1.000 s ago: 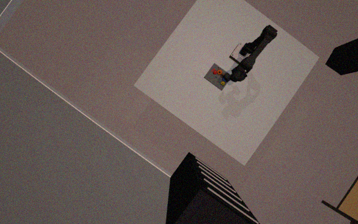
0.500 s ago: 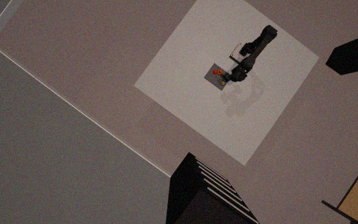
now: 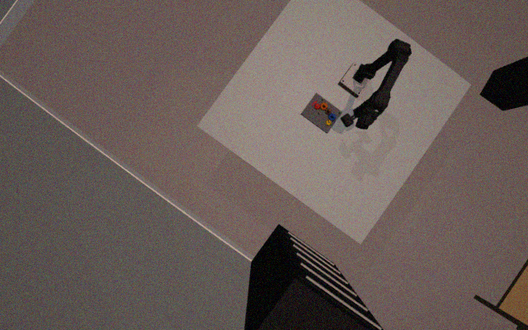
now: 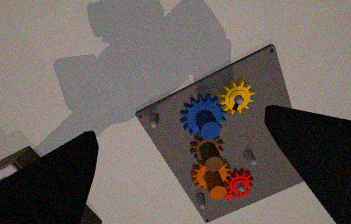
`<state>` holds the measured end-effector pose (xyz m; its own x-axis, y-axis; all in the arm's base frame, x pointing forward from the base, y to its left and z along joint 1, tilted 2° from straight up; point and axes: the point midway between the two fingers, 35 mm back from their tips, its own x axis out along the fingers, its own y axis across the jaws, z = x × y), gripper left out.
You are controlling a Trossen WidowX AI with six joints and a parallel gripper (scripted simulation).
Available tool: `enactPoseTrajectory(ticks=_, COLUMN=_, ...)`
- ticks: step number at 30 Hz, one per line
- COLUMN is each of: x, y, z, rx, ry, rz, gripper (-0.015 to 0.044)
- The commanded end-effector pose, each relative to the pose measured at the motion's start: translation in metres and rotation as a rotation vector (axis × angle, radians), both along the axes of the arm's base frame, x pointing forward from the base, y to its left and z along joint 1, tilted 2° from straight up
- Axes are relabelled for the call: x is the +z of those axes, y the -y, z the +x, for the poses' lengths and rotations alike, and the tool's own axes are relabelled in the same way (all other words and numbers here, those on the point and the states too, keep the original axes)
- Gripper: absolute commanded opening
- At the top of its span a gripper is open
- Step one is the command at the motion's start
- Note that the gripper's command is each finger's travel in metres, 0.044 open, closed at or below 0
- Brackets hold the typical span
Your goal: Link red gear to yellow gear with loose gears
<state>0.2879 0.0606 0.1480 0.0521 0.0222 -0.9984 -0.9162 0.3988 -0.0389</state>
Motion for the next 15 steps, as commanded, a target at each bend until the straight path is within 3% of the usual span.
enactPoseTrajectory(ticks=1, x=0.008, y=-0.043, z=-0.009, rx=0.000, ry=0.009, rz=0.005, gripper=0.0440)
enactPoseTrajectory(ticks=10, x=0.032, y=-0.156, z=-0.072, rx=-0.002, ry=-0.005, rz=0.022, gripper=0.0440)
enactPoseTrajectory(ticks=15, x=0.034, y=-0.163, z=-0.079, rx=-0.001, ry=-0.006, rz=0.023, gripper=0.0440)
